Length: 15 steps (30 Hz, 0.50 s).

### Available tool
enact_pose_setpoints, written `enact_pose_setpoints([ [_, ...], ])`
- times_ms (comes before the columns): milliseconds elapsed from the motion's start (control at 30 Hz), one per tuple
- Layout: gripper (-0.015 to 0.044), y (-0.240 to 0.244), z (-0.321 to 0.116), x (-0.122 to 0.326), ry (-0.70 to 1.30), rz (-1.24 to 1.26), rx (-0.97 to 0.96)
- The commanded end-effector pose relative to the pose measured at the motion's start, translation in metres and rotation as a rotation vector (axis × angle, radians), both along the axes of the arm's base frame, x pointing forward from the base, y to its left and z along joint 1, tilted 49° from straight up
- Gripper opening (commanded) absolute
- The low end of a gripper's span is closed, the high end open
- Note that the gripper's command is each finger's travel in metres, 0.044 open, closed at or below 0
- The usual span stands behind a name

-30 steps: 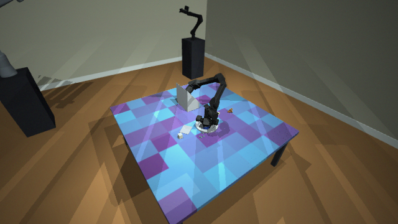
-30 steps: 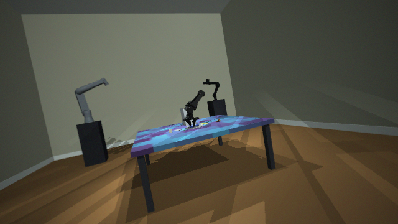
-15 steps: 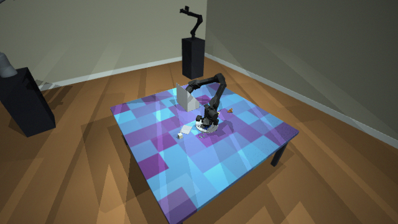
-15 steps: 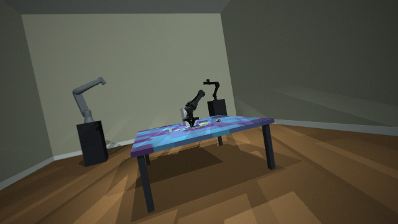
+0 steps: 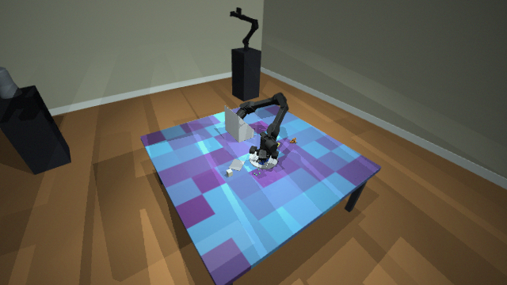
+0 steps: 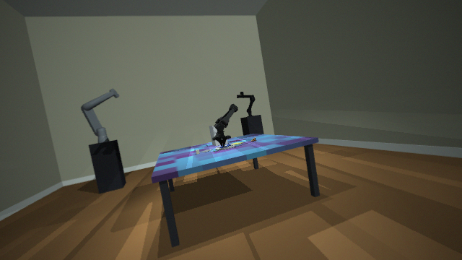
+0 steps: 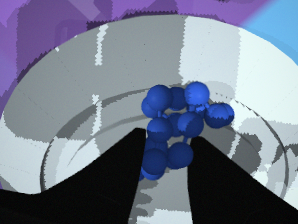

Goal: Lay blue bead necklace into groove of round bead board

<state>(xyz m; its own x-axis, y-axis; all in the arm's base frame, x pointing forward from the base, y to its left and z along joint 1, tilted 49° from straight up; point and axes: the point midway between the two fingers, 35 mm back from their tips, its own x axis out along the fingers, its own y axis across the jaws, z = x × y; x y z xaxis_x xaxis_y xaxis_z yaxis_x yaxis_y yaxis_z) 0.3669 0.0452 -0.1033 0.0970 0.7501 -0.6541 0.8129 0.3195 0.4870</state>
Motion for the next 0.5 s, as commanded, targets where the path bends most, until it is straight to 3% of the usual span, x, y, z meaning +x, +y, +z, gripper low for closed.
enact_pose_setpoints([
  [0,0.0,-0.0061,0.006,-0.0002,-0.004,0.001,0.003],
  [467,0.0,-0.0009,0.0102,-0.0078,-0.004,0.001,0.003],
])
